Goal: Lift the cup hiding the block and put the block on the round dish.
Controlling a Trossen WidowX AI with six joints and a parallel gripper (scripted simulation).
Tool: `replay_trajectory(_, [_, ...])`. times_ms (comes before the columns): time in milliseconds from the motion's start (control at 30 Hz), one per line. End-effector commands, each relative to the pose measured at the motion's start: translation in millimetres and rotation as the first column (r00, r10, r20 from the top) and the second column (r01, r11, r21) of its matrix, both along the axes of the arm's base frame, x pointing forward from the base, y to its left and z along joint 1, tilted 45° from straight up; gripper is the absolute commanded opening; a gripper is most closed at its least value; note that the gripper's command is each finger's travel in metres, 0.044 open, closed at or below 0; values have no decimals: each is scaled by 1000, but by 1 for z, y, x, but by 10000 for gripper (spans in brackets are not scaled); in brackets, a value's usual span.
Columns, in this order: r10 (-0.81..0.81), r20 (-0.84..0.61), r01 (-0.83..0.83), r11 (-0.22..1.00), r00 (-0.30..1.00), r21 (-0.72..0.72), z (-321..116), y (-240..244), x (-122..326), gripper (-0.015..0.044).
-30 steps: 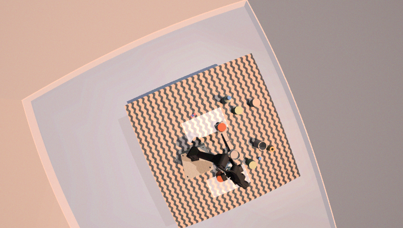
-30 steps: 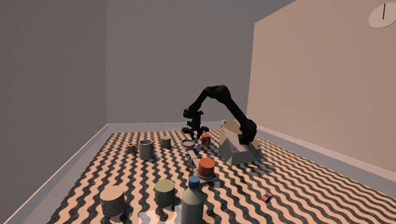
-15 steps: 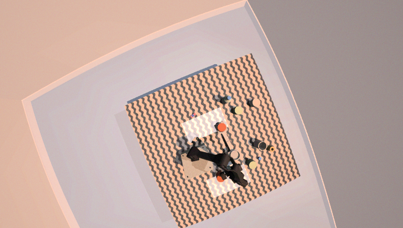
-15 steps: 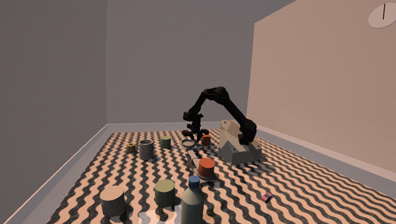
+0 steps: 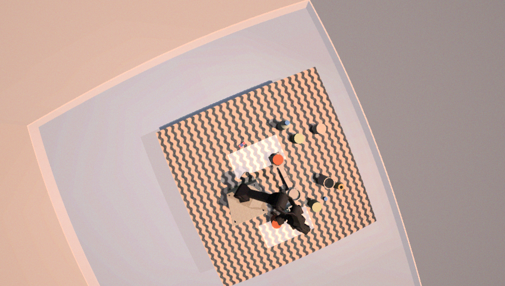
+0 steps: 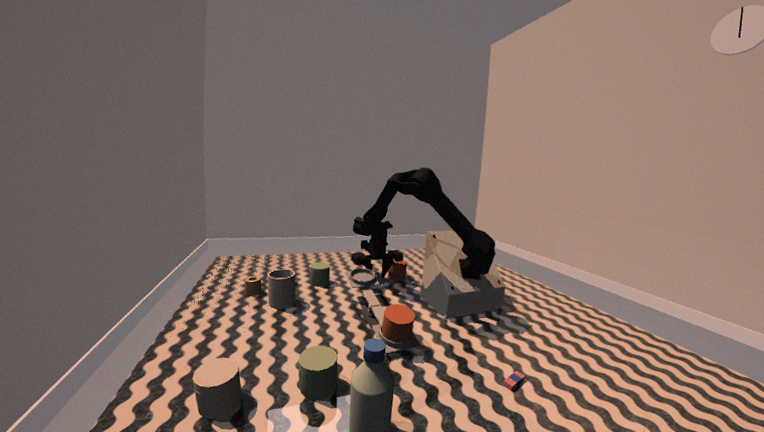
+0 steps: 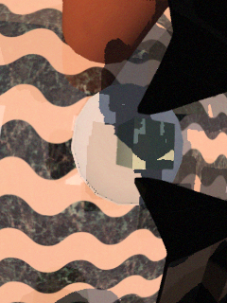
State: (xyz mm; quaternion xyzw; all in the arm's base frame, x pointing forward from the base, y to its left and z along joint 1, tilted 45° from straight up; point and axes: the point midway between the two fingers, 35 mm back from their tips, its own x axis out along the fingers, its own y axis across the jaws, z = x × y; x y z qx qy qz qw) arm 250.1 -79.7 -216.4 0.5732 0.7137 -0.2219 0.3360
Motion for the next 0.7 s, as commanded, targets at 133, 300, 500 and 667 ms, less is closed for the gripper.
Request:
replay_trajectory(133, [1,2,-1,1000,1000,-6,1,-1,1,420])
replay_trajectory(300, [0,-3,0,1000,1000,-23,21,-20,7,440])
replay_trajectory(500, [-5,-9,5,1000,1000,4,42,-39,5,440])
replay_trajectory(667, [-11,-10,11,1000,1000,2,62,-58,7,440])
